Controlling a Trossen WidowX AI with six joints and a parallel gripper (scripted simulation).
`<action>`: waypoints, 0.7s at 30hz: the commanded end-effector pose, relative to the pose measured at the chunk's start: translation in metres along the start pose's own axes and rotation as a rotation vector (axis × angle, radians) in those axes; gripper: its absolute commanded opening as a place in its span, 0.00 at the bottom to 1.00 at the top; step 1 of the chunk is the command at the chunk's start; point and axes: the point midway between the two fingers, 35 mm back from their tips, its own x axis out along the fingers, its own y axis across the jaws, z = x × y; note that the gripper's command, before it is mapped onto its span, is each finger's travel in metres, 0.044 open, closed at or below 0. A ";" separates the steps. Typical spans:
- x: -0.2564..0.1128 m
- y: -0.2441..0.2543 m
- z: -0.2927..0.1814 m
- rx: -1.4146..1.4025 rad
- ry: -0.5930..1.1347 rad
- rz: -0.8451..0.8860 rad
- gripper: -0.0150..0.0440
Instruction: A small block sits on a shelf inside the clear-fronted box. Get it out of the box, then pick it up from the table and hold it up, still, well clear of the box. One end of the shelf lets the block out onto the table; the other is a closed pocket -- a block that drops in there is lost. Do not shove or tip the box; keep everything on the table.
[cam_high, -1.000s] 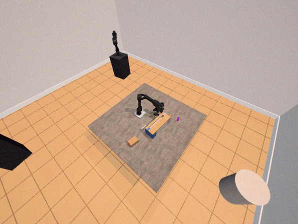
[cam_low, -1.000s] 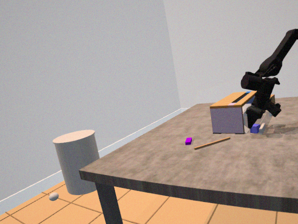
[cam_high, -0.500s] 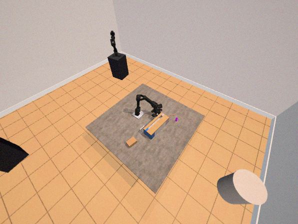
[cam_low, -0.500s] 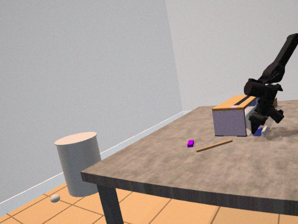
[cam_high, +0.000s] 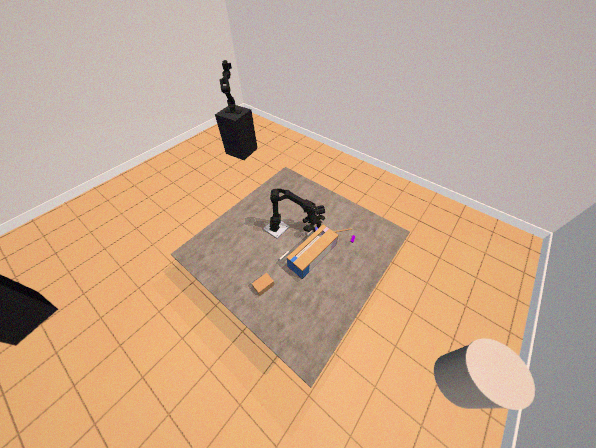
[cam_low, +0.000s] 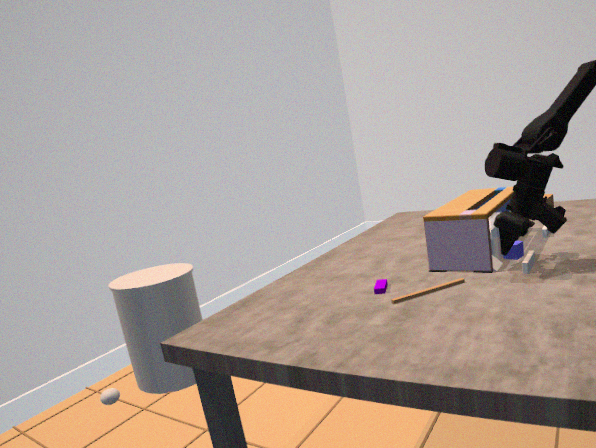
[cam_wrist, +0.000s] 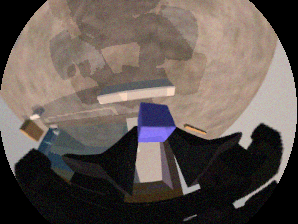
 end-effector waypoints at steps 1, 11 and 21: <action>-0.024 -0.001 -0.011 -0.018 0.005 -0.007 0.25; -0.047 0.005 -0.015 -0.098 -0.002 -0.043 0.25; -0.091 0.021 -0.016 -0.308 0.009 -0.148 0.25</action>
